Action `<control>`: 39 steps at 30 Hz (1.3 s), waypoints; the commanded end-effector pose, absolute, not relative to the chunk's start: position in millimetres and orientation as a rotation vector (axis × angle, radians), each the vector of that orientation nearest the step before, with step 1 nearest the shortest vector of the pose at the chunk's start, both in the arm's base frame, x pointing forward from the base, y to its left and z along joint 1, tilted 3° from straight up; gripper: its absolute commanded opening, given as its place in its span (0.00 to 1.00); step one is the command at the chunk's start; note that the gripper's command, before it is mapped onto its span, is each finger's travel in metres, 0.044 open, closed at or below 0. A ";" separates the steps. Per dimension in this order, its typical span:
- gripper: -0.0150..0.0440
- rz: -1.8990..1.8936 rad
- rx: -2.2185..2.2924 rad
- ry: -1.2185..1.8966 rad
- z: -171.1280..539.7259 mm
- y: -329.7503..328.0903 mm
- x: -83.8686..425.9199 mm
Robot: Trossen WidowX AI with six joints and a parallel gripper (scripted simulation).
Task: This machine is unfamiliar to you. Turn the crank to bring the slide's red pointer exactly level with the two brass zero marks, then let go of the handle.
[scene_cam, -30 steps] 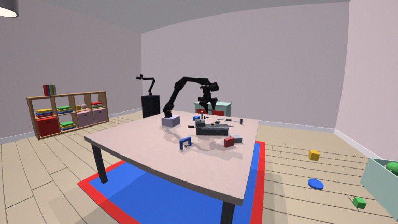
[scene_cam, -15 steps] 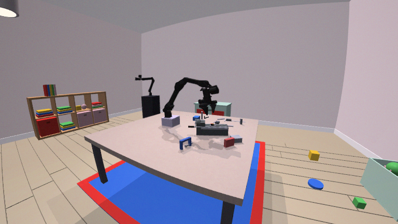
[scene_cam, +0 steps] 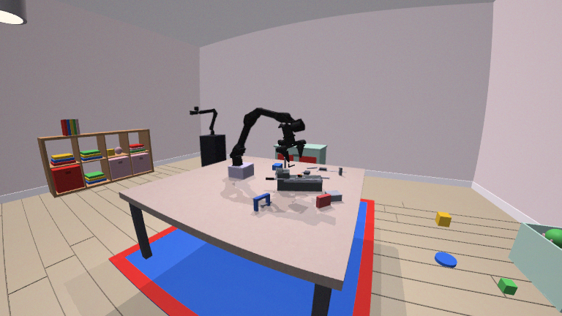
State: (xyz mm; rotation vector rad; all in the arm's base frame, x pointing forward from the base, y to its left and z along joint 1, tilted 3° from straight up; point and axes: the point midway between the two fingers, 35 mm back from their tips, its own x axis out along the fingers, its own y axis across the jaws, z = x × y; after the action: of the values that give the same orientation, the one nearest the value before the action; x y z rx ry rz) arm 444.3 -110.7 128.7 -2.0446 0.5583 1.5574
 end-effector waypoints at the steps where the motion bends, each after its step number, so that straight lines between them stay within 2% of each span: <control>1: 1.00 1.443 -1.911 0.633 127.4 -120.0 433.8; 18: 1.00 0.825 -1.181 0.846 137.9 -150.3 383.6; 39: 1.00 0.264 -0.259 0.816 140.4 -162.5 317.1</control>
State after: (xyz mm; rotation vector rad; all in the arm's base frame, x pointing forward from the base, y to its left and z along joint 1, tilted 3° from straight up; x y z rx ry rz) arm 326.1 -163.8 144.5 -0.3670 0.8206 0.3053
